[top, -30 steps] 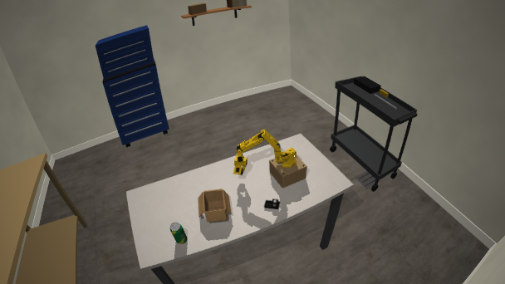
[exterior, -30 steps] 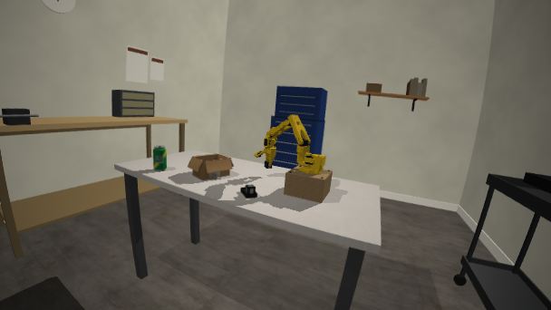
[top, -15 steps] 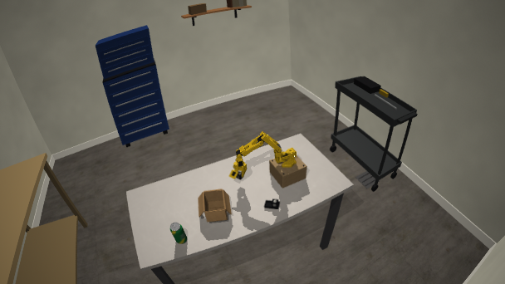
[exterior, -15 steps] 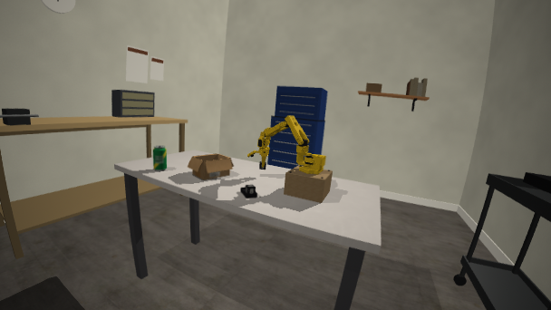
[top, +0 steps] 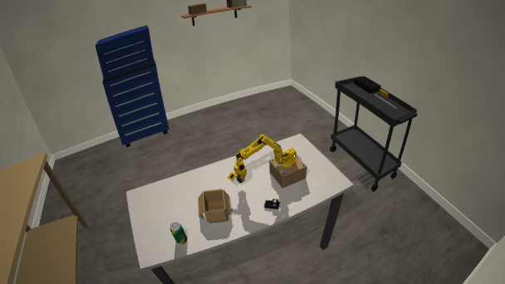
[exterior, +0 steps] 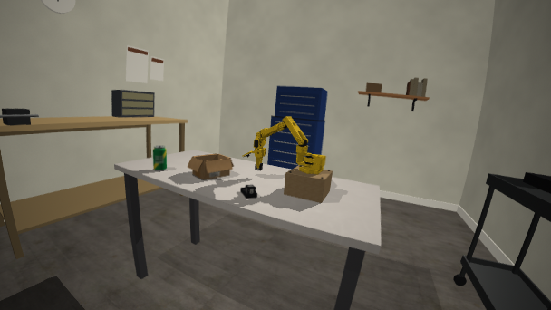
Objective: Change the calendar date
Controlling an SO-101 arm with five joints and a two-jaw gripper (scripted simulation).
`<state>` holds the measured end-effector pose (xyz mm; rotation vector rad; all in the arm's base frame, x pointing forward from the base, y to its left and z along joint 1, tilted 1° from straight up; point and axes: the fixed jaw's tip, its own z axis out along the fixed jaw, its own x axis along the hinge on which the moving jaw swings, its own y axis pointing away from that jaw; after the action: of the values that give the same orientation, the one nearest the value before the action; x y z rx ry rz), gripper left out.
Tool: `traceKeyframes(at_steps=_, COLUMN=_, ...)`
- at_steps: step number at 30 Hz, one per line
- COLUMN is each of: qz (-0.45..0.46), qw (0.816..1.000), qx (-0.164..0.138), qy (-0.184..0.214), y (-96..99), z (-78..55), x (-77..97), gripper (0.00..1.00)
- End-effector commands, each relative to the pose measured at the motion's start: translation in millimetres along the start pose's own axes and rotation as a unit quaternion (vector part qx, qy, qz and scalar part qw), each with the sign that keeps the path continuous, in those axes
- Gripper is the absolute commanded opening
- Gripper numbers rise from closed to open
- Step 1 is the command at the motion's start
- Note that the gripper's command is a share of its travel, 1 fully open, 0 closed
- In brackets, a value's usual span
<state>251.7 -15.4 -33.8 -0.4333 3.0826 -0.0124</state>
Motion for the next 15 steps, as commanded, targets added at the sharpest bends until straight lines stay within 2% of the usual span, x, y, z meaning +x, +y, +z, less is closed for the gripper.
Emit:
traceKeyframes(at_steps=1, qz=0.024, qw=1.000, qx=-0.003, qy=0.005, y=6.8, z=0.4, x=-3.4, gripper=0.00)
traceKeyframes(at_steps=15, qz=0.072, qw=0.997, qx=-0.003, qy=0.005, y=16.6, z=0.9, x=-9.0, gripper=0.00)
